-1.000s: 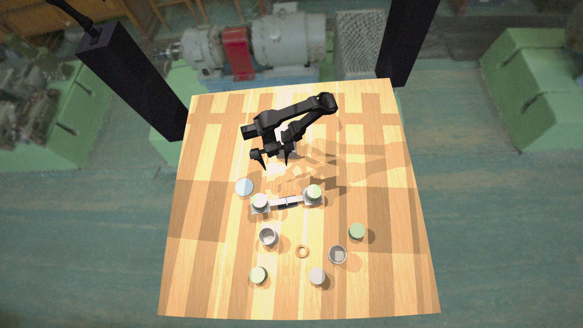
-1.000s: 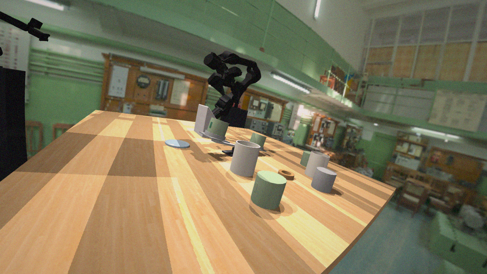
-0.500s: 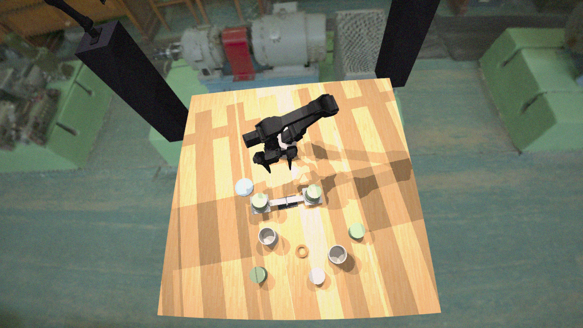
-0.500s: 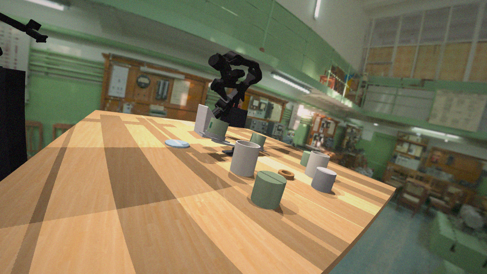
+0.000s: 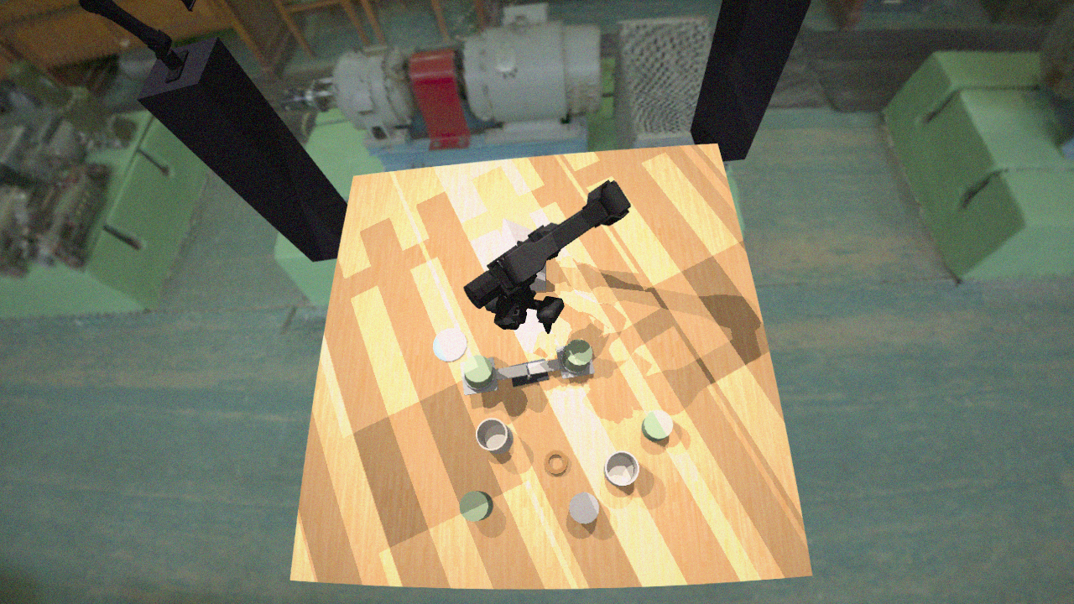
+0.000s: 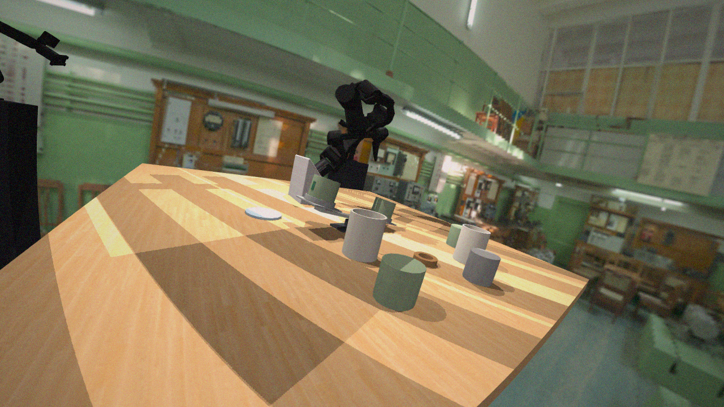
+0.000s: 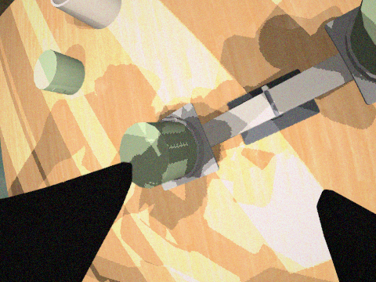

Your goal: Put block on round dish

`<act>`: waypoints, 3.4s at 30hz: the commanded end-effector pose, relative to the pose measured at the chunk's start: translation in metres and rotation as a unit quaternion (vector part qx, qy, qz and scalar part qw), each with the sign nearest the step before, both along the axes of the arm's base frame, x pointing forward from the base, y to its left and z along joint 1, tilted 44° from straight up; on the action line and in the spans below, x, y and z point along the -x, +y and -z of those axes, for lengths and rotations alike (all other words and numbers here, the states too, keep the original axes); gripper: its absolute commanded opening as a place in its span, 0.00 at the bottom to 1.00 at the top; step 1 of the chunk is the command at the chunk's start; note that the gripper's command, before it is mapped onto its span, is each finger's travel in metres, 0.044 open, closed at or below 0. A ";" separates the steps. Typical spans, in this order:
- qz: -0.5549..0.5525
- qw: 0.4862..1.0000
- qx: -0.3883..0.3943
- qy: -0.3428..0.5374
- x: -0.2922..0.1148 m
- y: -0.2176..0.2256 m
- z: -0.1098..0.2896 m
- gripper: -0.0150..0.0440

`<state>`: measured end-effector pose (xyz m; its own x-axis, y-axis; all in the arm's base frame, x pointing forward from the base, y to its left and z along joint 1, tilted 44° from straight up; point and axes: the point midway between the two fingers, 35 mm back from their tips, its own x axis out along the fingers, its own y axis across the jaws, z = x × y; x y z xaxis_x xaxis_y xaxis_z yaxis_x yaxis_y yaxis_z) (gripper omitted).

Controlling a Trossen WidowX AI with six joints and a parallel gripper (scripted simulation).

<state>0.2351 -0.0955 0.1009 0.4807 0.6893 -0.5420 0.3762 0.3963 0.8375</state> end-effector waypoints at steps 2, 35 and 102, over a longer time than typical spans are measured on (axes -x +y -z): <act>0.013 0.996 -0.025 0.084 -0.013 0.016 -0.003 1.00; 0.180 0.867 -0.081 0.458 -0.058 0.121 -0.028 1.00; 0.179 0.867 -0.082 0.458 -0.066 0.170 0.023 0.43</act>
